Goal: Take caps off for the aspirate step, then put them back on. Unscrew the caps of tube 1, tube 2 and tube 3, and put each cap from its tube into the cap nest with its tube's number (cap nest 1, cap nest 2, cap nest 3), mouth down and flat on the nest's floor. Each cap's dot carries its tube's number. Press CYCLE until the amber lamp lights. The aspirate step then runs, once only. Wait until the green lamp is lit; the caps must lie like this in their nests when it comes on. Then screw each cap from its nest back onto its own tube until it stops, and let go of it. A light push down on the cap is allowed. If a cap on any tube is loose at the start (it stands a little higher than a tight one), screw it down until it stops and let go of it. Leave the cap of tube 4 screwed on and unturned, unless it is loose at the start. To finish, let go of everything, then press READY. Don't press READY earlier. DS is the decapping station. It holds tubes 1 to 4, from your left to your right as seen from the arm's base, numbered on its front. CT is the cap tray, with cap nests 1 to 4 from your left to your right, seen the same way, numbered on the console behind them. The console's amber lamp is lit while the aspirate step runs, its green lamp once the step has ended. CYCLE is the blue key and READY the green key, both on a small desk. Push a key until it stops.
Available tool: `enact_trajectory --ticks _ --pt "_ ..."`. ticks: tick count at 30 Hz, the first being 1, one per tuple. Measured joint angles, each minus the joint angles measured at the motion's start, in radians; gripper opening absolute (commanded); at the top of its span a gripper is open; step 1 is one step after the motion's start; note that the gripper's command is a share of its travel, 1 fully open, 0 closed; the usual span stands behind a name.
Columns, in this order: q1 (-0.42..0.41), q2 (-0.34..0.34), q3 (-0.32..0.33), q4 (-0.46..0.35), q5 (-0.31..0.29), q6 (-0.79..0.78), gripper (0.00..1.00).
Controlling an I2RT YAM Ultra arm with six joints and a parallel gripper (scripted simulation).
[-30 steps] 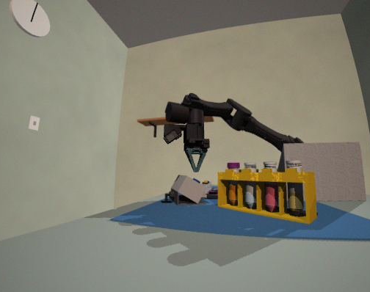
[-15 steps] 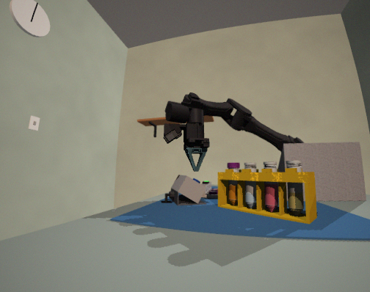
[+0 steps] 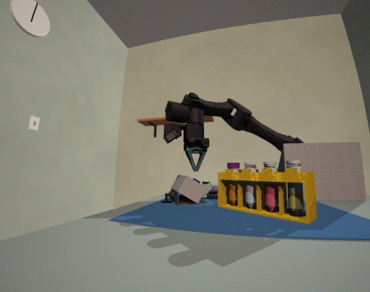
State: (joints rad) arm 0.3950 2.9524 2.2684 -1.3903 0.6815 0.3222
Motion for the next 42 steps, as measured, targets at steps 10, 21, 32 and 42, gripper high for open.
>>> enact_trajectory --ticks 10,21,32,42 --pt "0.000 0.000 0.000 0.000 0.000 0.000 1.00" --pt "-0.082 -0.185 -0.279 0.095 0.019 0.258 1.00" --pt "-0.225 -0.436 -0.465 0.190 0.079 0.187 1.00" --pt "-0.349 -0.578 -0.542 0.238 0.108 0.035 1.00"
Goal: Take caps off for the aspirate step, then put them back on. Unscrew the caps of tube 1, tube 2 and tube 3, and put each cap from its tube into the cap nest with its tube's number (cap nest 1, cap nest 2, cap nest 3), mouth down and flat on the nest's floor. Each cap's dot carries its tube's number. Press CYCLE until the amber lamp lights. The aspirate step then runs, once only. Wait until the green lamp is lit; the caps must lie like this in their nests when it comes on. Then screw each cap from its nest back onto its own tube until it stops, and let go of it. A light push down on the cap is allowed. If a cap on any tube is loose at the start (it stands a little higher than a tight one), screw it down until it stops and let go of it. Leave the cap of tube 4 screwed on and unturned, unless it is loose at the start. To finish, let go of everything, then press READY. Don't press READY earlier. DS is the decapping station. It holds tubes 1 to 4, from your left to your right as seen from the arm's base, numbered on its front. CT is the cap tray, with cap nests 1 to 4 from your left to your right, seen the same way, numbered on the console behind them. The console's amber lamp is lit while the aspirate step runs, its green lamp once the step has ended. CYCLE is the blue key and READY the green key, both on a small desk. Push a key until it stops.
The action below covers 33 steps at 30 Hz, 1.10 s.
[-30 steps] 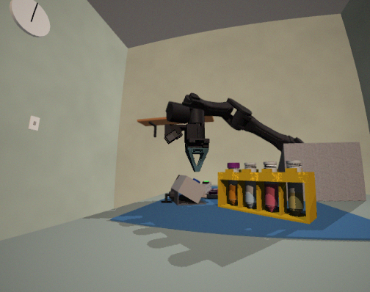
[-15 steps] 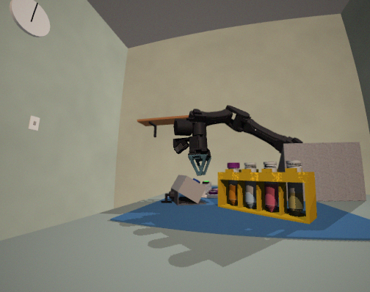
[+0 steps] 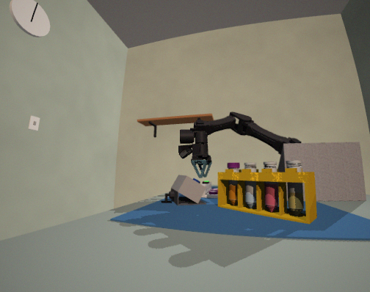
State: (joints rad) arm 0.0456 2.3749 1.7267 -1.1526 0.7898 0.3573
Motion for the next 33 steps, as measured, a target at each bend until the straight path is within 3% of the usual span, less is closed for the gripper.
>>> enact_trajectory --ticks 33 --pt "0.009 -0.014 -0.003 0.012 0.011 -0.037 1.00"
